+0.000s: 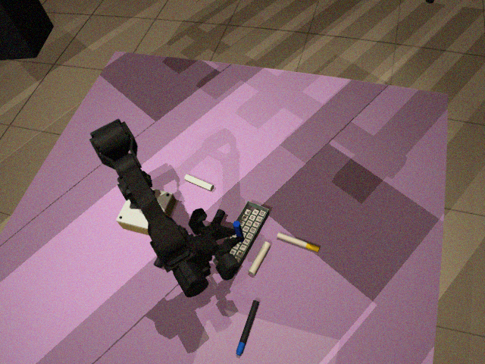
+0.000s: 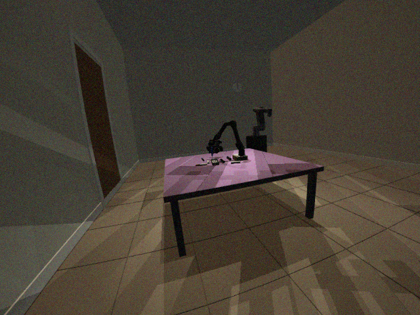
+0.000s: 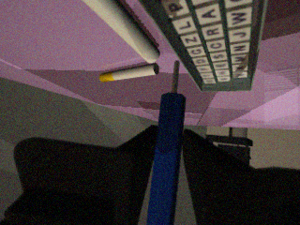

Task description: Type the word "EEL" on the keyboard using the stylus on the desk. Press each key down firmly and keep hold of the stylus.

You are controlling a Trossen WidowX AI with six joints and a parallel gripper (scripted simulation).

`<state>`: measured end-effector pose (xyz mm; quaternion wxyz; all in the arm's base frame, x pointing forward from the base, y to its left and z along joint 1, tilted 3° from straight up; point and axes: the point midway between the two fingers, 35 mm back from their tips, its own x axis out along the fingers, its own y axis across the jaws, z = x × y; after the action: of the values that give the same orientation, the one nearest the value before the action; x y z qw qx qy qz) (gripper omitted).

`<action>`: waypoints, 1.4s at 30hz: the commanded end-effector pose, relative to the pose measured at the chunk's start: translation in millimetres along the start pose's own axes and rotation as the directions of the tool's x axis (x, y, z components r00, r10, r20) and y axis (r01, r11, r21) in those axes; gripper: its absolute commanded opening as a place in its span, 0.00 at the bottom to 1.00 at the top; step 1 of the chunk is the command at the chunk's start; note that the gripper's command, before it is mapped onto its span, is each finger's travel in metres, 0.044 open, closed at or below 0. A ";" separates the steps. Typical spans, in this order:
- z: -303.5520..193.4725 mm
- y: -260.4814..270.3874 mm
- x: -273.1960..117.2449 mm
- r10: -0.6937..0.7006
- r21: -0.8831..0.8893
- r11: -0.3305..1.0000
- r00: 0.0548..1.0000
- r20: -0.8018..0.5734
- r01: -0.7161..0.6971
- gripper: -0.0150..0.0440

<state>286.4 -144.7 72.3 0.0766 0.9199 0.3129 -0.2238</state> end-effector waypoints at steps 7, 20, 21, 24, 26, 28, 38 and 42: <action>13.2 -3.0 8.1 -0.005 0.014 1.000 1.000 -0.004 0.005 0.30; 16.5 -2.6 10.6 -0.005 0.014 1.000 1.000 -0.004 0.005 0.39; 17.2 -2.6 11.0 -0.005 0.014 1.000 1.000 -0.004 0.005 0.39; 19.3 -2.7 12.2 -0.005 0.014 1.000 1.000 -0.004 0.005 0.39; 20.1 -2.7 12.7 -0.005 0.014 1.000 1.000 -0.004 0.005 0.39; 21.4 -2.7 13.4 -0.005 0.014 1.000 1.000 -0.004 0.005 0.39; 24.7 -2.8 15.3 -0.005 0.014 1.000 1.000 -0.004 0.005 0.39; 26.5 -2.9 16.4 -0.005 0.014 1.000 1.000 -0.004 0.005 0.39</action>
<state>286.8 -142.0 43.1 0.0727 0.9196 0.3138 -0.2250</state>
